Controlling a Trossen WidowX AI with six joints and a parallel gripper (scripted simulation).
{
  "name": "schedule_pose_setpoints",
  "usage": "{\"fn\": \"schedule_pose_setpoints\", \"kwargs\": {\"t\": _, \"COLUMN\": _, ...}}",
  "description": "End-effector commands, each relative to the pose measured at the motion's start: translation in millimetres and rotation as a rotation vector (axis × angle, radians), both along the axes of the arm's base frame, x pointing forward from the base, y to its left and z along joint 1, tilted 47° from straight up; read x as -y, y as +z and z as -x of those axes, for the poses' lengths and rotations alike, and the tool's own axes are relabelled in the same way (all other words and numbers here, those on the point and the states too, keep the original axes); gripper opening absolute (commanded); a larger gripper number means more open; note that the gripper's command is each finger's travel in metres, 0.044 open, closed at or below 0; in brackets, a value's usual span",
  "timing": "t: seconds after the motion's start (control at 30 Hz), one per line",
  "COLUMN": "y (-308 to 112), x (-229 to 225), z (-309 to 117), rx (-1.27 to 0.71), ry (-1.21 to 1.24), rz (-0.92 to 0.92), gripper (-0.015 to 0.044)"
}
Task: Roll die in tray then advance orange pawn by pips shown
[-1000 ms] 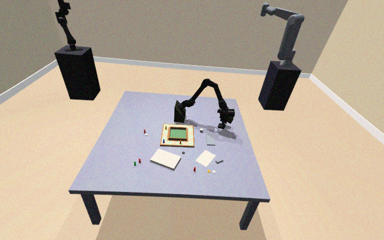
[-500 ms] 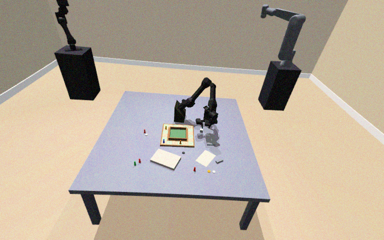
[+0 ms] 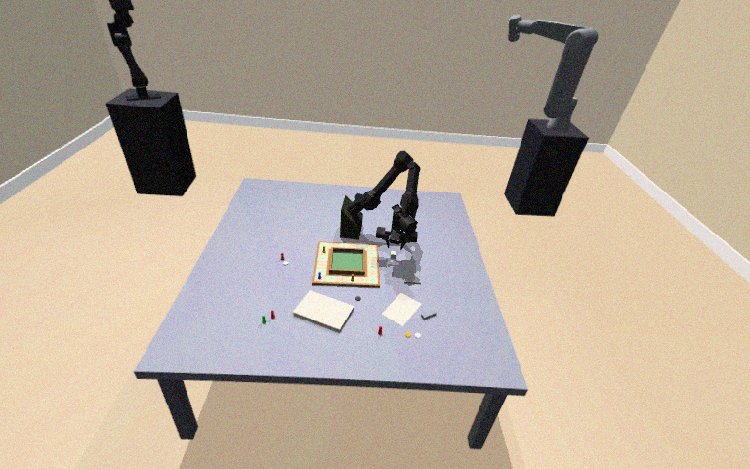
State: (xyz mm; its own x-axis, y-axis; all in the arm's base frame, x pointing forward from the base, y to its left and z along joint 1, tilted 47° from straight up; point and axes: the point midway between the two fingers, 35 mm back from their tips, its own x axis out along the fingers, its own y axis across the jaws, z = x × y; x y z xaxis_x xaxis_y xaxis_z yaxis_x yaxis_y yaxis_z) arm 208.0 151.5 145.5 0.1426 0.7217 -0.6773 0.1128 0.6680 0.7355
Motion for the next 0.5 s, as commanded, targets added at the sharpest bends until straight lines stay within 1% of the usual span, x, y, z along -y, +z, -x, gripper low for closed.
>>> {"fn": "schedule_pose_setpoints", "kwargs": {"t": 0.0, "y": -7, "x": -5, "z": 0, "rx": -0.01, "ry": -0.004, "rz": 0.003, "gripper": 0.0275}}
{"fn": "schedule_pose_setpoints", "kwargs": {"t": 0.47, "y": -21, "x": -20, "z": -3, "rx": -0.008, "ry": -0.001, "rz": 0.003, "gripper": 0.0275}}
